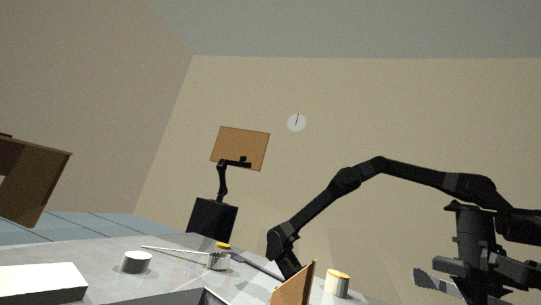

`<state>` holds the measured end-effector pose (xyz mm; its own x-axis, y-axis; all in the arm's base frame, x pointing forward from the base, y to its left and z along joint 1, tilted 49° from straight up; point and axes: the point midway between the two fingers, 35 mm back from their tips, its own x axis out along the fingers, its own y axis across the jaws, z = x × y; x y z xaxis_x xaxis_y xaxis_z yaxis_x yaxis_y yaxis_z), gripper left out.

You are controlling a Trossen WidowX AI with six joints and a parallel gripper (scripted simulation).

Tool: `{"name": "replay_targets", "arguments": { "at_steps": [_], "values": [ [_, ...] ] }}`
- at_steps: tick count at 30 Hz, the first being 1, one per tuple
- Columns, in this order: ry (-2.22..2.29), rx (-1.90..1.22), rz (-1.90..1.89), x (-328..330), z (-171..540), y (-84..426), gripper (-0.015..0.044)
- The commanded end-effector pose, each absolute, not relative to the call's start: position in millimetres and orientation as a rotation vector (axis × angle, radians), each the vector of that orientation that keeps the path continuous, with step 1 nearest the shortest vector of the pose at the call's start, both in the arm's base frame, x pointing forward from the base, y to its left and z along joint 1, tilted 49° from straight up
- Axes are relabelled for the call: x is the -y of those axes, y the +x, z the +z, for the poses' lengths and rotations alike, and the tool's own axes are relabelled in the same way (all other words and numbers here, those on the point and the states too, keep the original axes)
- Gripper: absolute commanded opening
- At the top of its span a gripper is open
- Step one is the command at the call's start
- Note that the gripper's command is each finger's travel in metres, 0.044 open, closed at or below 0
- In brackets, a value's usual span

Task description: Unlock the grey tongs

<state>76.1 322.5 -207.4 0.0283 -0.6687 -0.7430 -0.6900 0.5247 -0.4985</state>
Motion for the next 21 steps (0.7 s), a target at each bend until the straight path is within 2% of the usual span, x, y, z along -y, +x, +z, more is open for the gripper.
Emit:
{"name": "replay_targets", "arguments": {
  "at_steps": [1,8,21],
  "values": [
    [-1.228,-1.676,0.113,-325.6,-215.9,40.5,-0.015],
    [-1.313,-1.686,0.218,-323.2,-226.2,-5.3,-0.015],
    [-1.308,-1.616,0.274,-325.7,-230.5,-7.3,-0.015]
  ]
}}
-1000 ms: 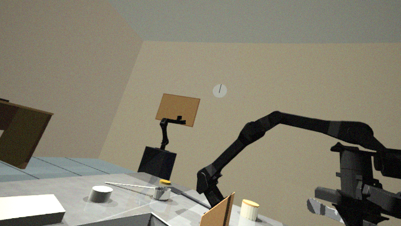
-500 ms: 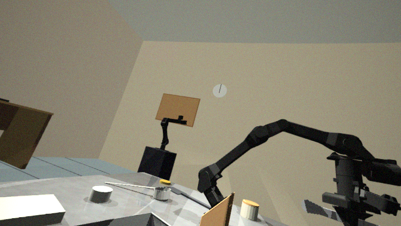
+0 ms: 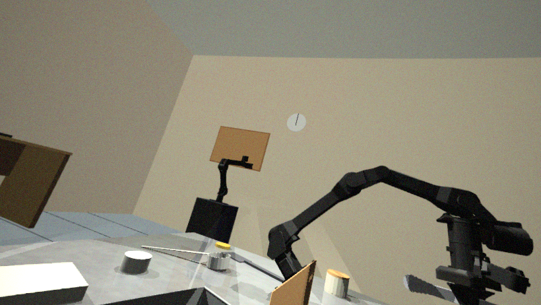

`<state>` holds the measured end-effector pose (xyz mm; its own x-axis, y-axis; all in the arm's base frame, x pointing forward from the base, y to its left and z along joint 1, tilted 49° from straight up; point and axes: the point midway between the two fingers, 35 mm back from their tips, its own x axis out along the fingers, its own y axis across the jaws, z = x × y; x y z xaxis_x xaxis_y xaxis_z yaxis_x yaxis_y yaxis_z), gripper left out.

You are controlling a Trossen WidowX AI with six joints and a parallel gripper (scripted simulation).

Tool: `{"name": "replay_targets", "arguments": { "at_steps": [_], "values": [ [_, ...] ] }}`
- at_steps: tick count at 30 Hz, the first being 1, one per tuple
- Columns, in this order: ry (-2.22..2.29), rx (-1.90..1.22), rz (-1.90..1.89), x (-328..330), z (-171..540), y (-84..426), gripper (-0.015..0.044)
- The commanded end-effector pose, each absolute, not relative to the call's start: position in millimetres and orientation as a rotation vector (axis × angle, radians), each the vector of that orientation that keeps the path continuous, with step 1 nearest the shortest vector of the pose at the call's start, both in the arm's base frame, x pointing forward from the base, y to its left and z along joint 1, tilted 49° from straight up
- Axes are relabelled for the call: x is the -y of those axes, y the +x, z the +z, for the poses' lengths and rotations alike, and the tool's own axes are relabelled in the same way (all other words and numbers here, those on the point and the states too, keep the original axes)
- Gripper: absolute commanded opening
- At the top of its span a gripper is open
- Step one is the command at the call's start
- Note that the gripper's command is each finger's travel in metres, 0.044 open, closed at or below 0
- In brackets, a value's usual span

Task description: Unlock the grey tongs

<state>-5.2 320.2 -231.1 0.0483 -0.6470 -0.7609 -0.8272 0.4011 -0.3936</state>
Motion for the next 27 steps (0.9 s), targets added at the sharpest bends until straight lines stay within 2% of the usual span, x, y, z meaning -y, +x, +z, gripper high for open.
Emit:
{"name": "replay_targets", "arguments": {
  "at_steps": [1,27],
  "values": [
    [-1.306,-1.6,0.286,-326.4,-231.3,-7.5,-0.015],
    [-1.189,-1.193,0.551,-339.9,-234.2,-14.5,-0.015]
  ]
}}
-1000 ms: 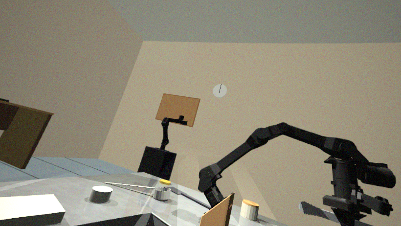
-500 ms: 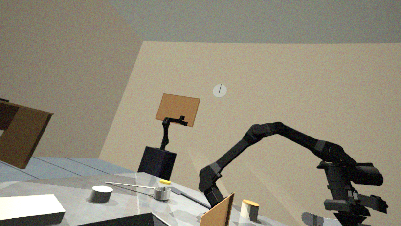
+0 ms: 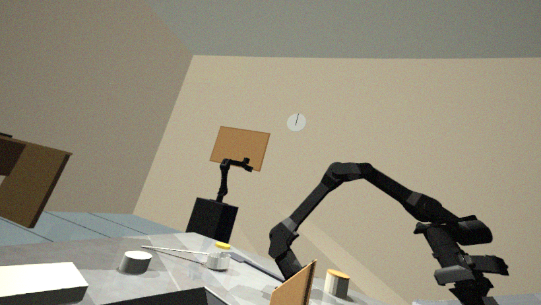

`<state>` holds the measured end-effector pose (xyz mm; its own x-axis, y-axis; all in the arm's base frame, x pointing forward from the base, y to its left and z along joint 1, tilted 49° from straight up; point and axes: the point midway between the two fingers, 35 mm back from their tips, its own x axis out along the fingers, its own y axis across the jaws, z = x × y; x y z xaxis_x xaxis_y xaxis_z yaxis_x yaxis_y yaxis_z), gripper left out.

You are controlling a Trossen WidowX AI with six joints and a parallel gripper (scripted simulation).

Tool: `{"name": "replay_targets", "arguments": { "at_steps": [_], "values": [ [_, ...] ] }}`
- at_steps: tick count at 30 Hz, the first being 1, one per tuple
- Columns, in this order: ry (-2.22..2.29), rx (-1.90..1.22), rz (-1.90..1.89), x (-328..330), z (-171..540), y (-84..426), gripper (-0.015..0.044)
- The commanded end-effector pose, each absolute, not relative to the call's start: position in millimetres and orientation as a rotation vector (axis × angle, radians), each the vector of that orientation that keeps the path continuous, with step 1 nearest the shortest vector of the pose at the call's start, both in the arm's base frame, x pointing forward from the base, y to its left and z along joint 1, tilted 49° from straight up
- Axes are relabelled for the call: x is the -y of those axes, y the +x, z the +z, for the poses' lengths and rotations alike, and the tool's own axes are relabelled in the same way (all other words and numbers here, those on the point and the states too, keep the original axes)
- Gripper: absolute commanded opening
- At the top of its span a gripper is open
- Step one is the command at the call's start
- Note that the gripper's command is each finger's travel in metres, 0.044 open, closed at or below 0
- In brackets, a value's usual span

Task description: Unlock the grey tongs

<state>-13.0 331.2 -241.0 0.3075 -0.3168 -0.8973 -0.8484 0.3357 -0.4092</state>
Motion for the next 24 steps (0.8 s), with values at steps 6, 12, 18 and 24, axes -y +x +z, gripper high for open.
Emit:
{"name": "replay_targets", "arguments": {
  "at_steps": [6,12,18,24],
  "values": [
    [-1.148,-1.104,0.603,-341.4,-229.5,-16.4,-0.015],
    [-1.101,-1.018,0.65,-342.0,-222.7,-18.5,-0.015],
    [-1.049,-0.935,0.695,-341.6,-214.0,-20.5,-0.015],
    [-0.993,-0.856,0.735,-340.0,-203.4,-22.2,-0.015]
  ]
}}
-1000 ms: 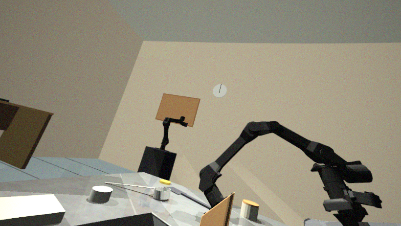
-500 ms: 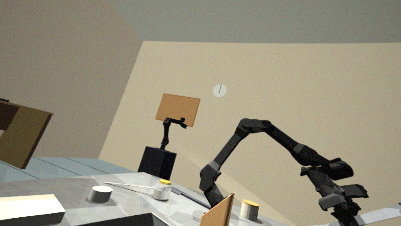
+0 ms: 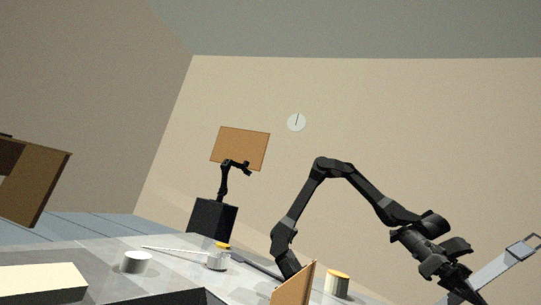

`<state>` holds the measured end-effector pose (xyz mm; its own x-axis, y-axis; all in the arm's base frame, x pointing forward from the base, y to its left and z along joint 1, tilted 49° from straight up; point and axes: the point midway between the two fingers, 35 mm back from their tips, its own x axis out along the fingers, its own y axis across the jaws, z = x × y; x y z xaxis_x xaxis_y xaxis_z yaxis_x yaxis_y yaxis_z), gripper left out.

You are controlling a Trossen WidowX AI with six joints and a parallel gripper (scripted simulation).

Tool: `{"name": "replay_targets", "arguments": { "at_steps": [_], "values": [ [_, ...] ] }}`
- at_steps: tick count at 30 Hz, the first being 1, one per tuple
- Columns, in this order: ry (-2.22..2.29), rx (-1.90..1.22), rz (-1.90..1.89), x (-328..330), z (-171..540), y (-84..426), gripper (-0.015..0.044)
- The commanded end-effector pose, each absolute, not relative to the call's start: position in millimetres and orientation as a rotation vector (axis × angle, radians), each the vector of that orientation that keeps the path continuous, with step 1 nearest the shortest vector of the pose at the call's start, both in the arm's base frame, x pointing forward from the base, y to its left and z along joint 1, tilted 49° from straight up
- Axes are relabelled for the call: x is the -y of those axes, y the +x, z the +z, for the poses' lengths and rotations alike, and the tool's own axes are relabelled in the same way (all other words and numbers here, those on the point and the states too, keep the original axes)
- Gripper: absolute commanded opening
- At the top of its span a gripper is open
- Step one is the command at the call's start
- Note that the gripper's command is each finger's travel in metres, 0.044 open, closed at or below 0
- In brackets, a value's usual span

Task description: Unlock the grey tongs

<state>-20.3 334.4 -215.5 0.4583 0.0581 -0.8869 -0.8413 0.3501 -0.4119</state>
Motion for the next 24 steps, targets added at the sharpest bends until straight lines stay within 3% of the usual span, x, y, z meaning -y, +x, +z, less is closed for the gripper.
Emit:
{"name": "replay_targets", "arguments": {
  "at_steps": [1,24],
  "values": [
    [-0.983,-0.843,0.741,-339.6,-201.4,-22.5,-0.015],
    [-0.906,-0.75,0.785,-335.4,-185.3,-24.2,-0.015]
  ]
}}
